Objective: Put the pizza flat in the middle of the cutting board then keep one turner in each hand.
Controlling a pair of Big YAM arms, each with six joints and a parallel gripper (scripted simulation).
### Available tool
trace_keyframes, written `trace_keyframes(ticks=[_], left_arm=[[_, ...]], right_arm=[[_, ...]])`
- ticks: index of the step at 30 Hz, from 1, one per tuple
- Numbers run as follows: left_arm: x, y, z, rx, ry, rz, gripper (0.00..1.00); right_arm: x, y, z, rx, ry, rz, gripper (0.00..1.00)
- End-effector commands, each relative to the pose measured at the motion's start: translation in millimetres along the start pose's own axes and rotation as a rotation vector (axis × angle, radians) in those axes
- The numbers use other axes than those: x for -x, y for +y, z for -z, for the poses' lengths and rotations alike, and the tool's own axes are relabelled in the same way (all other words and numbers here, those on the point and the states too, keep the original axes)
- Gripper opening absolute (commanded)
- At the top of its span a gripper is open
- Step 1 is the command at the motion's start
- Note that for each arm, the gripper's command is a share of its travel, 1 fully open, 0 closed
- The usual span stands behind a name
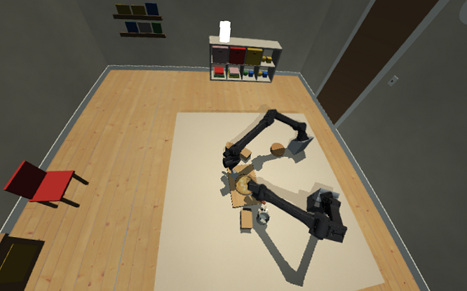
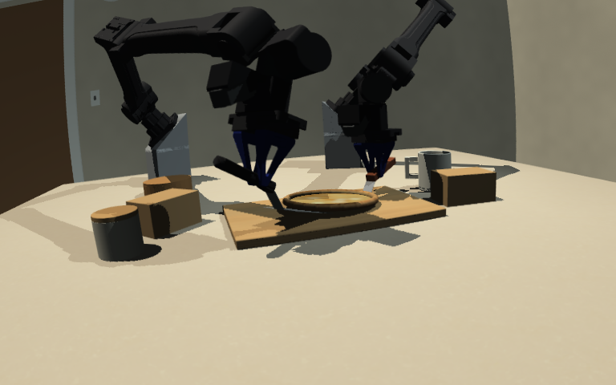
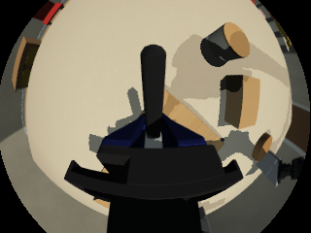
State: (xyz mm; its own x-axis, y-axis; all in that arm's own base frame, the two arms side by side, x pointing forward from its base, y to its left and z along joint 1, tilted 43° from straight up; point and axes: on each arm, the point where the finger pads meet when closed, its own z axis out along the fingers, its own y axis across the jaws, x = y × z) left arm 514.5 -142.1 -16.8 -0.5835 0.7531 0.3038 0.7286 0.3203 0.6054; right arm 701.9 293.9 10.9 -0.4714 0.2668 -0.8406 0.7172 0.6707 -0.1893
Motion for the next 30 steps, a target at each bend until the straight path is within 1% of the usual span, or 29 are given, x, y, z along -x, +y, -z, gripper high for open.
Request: trace_keyframes(ticks=[1, 2, 3, 4, 6, 7, 10, 11, 13, 15, 16, 17, 20, 21, 22, 23, 24, 26, 27, 28, 30], left_arm=[[19.1, 0.5, 17.0, 0.018, -0.034, -0.025, 0.06], [19.2, 0.5, 17.2, 0.019, -0.035, -0.025, 0.06], [19.3, 0.5, 17.4, 0.019, -0.036, -0.025, 0.06], [19.4, 0.5, 17.5, 0.02, -0.037, -0.025, 0.06], [19.5, 0.4, 17.8, 0.02, -0.038, -0.024, 0.06], [19.5, 0.5, 17.8, 0.02, -0.038, -0.024, 0.06], [18.1, 1.2, 19.6, 0.022, -0.042, -0.019, 0.06], [19.8, 0.8, 18.5, 0.022, -0.041, -0.023, 0.06], [20.0, 1.0, 19.0, 0.023, -0.043, -0.021, 0.06], [20.1, 1.2, 19.1, 0.023, -0.044, -0.021, 0.06], [20.1, 1.2, 19.1, 0.023, -0.044, -0.019, 0.06], [20.0, 1.1, 19.1, 0.023, -0.043, -0.02, 0.06], [19.6, 0.5, 18.7, 0.023, -0.042, -0.022, 0.06], [19.5, 0.6, 18.7, 0.023, -0.042, -0.022, 0.06], [19.4, 0.4, 18.6, 0.022, -0.042, -0.021, 0.06], [19.2, 0.2, 18.4, 0.022, -0.041, -0.022, 0.06], [19.3, 0.2, 18.4, 0.022, -0.041, -0.021, 0.06], [19.3, 0.2, 18.4, 0.022, -0.041, -0.021, 0.06], [17.8, 0.9, 19.6, 0.022, -0.042, -0.016, 0.06], [18.8, -0.2, 18.0, 0.022, -0.04, -0.024, 0.06], [18.6, -0.3, 17.8, 0.021, -0.04, -0.024, 0.06]], right_arm=[[3.4, 28.0, 53.1, 0.086, -0.031, -0.015, 0.06], [16.2, 25.2, 50.5, 0.086, -0.03, -0.029, 0.06], [25.2, 12.6, 36.5, 0.064, -0.024, -0.028, 0.06], [31.4, 1.4, 11.8, 0.031, -0.016, -0.033, 0.06], [31.6, 3.5, 20.0, 0.04, -0.017, -0.036, 0.06], [32.4, 11.9, 35.5, 0.066, -0.023, -0.046, 0.06], [30.6, 10.9, 35.3, 0.064, -0.023, -0.039, 0.06], [22.7, 8.2, 33.1, 0.057, -0.02, -0.024, 0.06], [31.2, 11.8, 39.4, 0.067, -0.023, -0.037, 0.06], [30.1, 11.5, 39.0, 0.066, -0.023, -0.035, 0.06], [52.4, 5.2, 19.5, 0.044, -0.017, -0.06, 0.06], [56.6, 3.0, 14.2, 0.037, -0.015, -0.063, 0.06], [62.9, 3.3, 14.0, 0.038, -0.015, -0.066, 0.06], [58.9, 9.0, 26.8, 0.056, -0.019, -0.058, 0.06], [34.3, 14.1, 16.0, 0.04, -0.012, -0.02, 0.06], [30.6, 16.9, 19.1, 0.04, -0.019, -0.009, 0.06], [39.4, 16.7, 27.9, 0.053, -0.024, -0.027, 0.06], [39.4, 16.7, 27.9, 0.053, -0.024, -0.027, 0.06], [56.2, 12.1, 22.5, 0.051, -0.017, -0.045, 0.06], [74.5, 5.6, 11.4, 0.042, -0.019, -0.077, 0.06], [76.8, 5.8, 9.2, 0.045, -0.018, -0.085, 0.06]])
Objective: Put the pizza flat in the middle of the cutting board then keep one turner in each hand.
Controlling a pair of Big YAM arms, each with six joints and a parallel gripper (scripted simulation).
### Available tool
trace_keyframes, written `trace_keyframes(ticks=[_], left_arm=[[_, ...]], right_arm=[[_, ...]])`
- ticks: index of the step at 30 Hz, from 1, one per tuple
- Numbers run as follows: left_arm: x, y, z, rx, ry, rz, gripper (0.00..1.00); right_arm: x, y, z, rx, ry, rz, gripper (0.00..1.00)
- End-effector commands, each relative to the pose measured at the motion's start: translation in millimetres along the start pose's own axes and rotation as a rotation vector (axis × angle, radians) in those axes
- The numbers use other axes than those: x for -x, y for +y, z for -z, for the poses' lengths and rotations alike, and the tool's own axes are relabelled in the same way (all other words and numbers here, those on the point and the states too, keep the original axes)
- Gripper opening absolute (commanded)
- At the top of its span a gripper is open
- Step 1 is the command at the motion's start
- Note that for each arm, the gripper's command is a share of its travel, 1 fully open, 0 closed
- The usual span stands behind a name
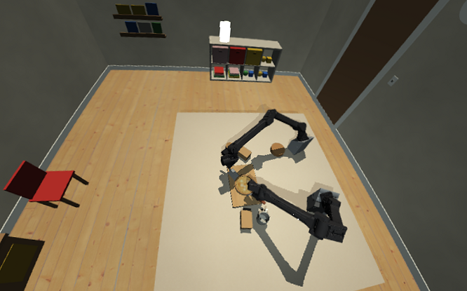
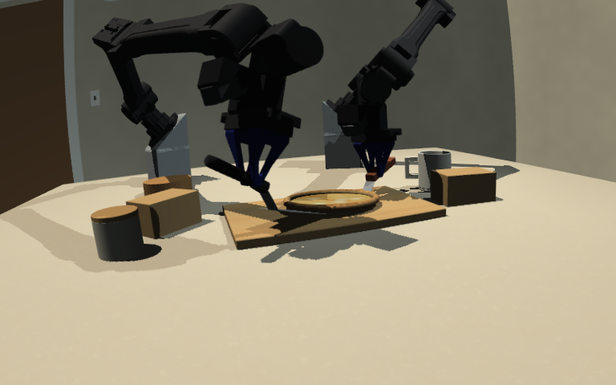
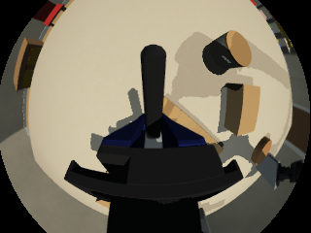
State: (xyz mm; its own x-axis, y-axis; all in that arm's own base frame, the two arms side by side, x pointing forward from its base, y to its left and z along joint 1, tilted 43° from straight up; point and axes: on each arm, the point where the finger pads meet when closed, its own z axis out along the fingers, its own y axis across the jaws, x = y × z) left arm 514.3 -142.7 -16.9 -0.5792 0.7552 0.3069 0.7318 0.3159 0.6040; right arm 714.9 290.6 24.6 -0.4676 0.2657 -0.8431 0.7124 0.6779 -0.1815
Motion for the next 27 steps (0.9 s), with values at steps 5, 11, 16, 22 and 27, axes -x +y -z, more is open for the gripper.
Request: trace_keyframes(ticks=[5, 11, 16, 22, 27], left_arm=[[17.8, -0.4, 17.0, 0.02, -0.038, -0.019, 0.06], [17.4, -1.0, 16.4, 0.019, -0.037, -0.019, 0.06], [17.2, 0.3, 17.7, 0.019, -0.039, -0.016, 0.06], [16.9, 0.9, 18.3, 0.019, -0.041, -0.015, 0.06], [16.6, 1.4, 18.8, 0.019, -0.041, -0.014, 0.06]], right_arm=[[48.3, 8.7, 35.0, 0.058, -0.014, -0.04, 0.06], [48.2, 0.0, -8.7, 0.005, 0.003, -0.043, 0.06], [23.6, 22.6, 38.1, 0.06, -0.026, -0.003, 0.06], [60.2, 0.6, -8.8, 0.011, -0.01, -0.033, 0.06], [54.6, 1.9, -14.5, 0.003, -0.003, -0.014, 0.06]])
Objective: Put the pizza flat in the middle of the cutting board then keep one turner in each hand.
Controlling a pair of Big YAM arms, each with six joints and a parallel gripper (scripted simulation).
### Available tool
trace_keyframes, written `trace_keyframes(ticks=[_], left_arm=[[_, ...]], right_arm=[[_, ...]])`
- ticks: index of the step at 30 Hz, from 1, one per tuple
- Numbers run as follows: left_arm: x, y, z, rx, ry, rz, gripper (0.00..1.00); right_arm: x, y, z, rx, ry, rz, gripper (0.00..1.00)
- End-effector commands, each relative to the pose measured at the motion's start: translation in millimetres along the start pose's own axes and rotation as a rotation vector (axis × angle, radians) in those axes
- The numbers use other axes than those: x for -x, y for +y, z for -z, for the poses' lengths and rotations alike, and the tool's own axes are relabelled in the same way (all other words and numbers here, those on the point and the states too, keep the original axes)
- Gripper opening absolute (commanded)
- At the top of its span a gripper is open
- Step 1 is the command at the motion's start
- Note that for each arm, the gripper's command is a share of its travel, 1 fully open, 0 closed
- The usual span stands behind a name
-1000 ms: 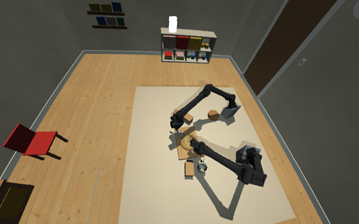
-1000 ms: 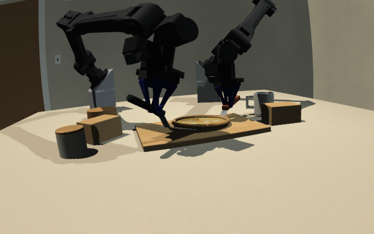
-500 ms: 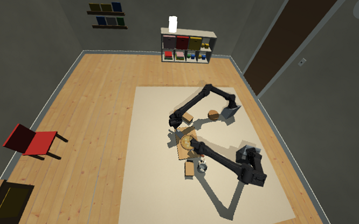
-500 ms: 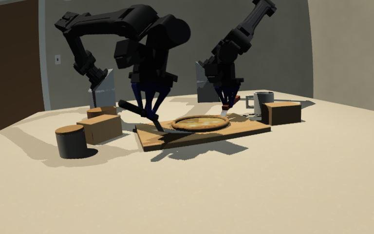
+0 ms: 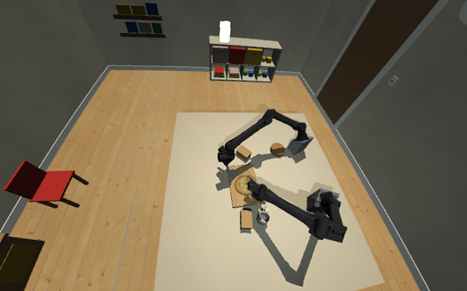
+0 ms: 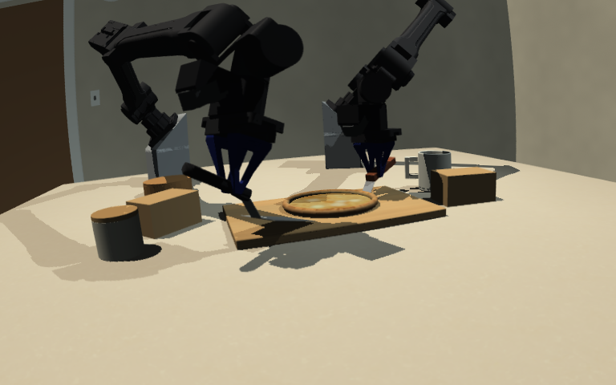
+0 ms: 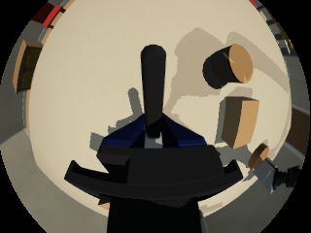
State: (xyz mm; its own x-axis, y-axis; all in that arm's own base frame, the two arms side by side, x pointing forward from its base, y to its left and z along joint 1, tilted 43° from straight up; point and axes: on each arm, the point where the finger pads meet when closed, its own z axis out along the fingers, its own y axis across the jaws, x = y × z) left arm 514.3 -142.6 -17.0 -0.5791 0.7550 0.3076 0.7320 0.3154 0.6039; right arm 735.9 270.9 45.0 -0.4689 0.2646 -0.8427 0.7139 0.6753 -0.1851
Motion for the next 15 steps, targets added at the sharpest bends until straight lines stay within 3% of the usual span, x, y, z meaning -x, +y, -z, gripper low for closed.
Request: trace_keyframes(ticks=[1, 3, 4, 5, 8, 11, 14, 15], left_arm=[[16.7, 1.4, 18.9, 0.019, -0.042, -0.013, 0.06], [16.7, 1.4, 18.9, 0.019, -0.042, -0.013, 0.06], [16.0, 2.7, 18.9, 0.018, -0.042, -0.006, 0.06], [16.5, 1.8, 19.2, 0.019, -0.043, -0.013, 0.06], [16.4, 2.1, 19.5, 0.019, -0.043, -0.012, 0.06], [16.2, 2.4, 19.8, 0.019, -0.044, -0.011, 0.06], [16.0, 2.8, 20.0, 0.019, -0.044, -0.011, 0.06], [16.0, 2.8, 20.0, 0.019, -0.044, -0.011, 0.06]], right_arm=[[18.2, 8.9, 9.9, 0.022, -0.006, -0.015, 0.06], [18.2, 8.9, 9.9, 0.022, -0.006, -0.015, 0.06], [37.7, 4.1, 10.1, 0.022, -0.008, -0.032, 0.06], [34.7, 1.1, -7.6, 0.001, -0.001, -0.019, 0.06], [51.6, -1.2, -3.1, 0.006, -0.008, -0.038, 0.06], [43.5, 1.0, -10.6, -0.002, -0.003, -0.022, 0.06], [24.1, 19.0, 28.3, 0.045, -0.02, -0.032, 0.06], [24.4, 17.8, 25.7, 0.042, -0.016, -0.026, 0.06]])
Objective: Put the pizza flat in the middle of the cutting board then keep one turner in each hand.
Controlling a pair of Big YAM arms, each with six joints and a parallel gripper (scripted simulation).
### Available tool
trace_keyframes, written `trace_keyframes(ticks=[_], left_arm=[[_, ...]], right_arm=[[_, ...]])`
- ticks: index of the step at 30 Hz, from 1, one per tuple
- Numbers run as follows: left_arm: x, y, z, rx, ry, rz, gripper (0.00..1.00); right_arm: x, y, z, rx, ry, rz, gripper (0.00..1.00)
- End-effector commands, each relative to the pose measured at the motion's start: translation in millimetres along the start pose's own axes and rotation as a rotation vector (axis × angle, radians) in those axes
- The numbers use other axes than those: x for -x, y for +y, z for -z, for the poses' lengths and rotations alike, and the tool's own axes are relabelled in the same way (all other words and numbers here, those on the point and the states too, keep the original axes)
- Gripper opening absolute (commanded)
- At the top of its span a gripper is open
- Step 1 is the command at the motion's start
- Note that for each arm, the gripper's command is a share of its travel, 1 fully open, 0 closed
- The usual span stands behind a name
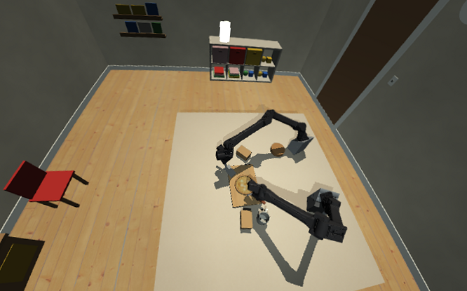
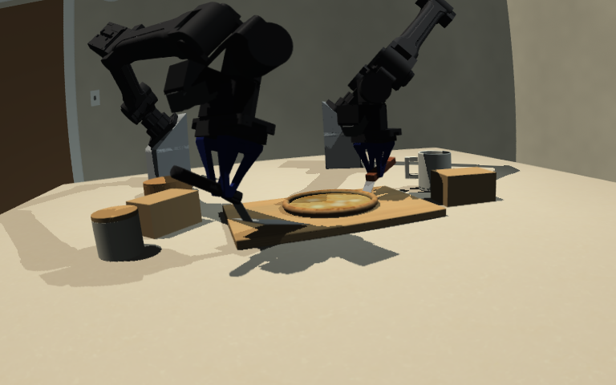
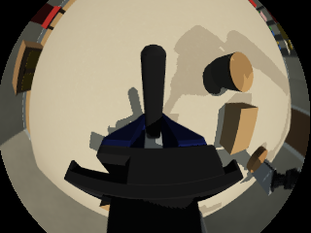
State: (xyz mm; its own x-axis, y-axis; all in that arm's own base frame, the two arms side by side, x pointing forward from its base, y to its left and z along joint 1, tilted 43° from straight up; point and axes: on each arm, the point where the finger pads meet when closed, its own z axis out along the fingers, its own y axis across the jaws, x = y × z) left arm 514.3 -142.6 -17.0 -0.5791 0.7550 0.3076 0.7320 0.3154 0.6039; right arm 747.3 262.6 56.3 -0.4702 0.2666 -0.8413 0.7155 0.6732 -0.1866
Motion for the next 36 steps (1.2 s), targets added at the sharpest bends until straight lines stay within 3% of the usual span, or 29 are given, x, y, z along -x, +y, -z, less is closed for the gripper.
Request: trace_keyframes(ticks=[1, 5, 6, 19, 22, 29, 36], left_arm=[[20.2, -0.7, 19.9, 0.013, -0.007, 0.025, 0.06], [21.9, -2.0, 21.5, 0.018, 0.004, -0.011, 0.06], [21.8, -5.9, 24.9, 0.013, 0.03, 0.022, 0.06], [27.1, -13.7, 47.4, 0.018, 0.173, 0.018, 0.06], [27.1, -8.7, 50.5, 0.02, 0.159, -0.002, 0.06], [32.0, -27.1, 56.1, 0.014, 0.25, 0.002, 0.06], [20.0, 9.9, 58.4, 0.009, 0.233, 0.027, 0.06]], right_arm=[[7.1, 17.3, 31.7, 0.045, -0.017, -0.025, 0.06], [8.3, 17.6, 32.1, 0.047, -0.018, -0.027, 0.06], [24.0, 12.0, 30.8, 0.045, -0.019, -0.037, 0.06], [25.3, 10.4, 22.8, 0.035, -0.016, -0.024, 0.06], [24.8, 10.6, 23.0, 0.036, -0.016, -0.03, 0.06], [27.3, 7.8, 15.9, 0.027, -0.013, -0.034, 0.06], [44.8, 2.6, 17.4, 0.03, -0.016, -0.084, 0.06]])
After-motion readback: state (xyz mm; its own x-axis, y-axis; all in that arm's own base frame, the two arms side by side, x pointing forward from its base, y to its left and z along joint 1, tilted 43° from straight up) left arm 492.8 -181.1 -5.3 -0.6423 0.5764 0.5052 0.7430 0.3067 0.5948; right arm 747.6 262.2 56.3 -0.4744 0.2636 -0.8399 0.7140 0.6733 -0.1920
